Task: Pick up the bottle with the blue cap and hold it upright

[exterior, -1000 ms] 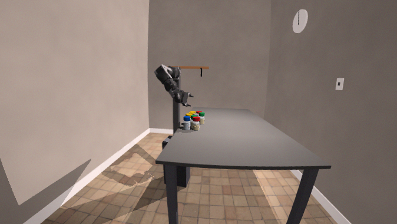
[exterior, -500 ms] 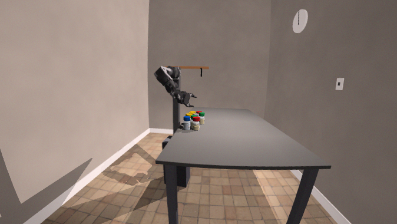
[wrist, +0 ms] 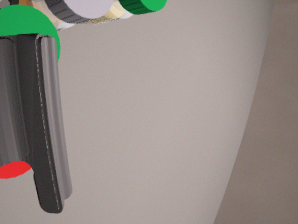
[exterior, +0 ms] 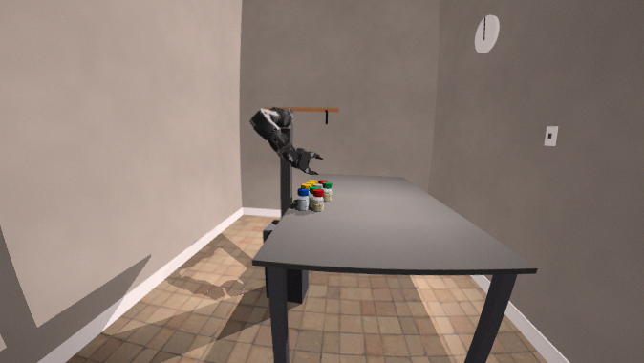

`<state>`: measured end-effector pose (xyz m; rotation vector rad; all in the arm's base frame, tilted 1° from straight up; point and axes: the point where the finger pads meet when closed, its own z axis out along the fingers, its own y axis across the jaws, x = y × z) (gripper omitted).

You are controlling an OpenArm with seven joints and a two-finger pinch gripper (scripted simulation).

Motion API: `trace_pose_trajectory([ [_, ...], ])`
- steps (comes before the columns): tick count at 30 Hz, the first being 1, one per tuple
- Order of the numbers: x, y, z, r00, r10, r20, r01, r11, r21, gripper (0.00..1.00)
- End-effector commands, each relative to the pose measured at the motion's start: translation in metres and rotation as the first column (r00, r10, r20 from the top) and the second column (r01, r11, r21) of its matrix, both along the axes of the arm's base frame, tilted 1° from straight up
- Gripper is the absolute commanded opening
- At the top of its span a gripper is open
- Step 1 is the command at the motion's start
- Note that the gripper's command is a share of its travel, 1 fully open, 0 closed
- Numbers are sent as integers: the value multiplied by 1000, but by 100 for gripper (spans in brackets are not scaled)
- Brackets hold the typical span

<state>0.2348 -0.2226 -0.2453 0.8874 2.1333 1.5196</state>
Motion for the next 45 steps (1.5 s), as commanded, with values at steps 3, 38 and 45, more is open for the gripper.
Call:
trace_pose_trajectory([
  [3,13,-6,-1,995,-102,-7,102,995,-5,45],
  [38,22,-45,-7,825,-496,-272,532,843,76,45],
  [45,22,-45,-7,825,-496,-272,532,843,76,45],
])
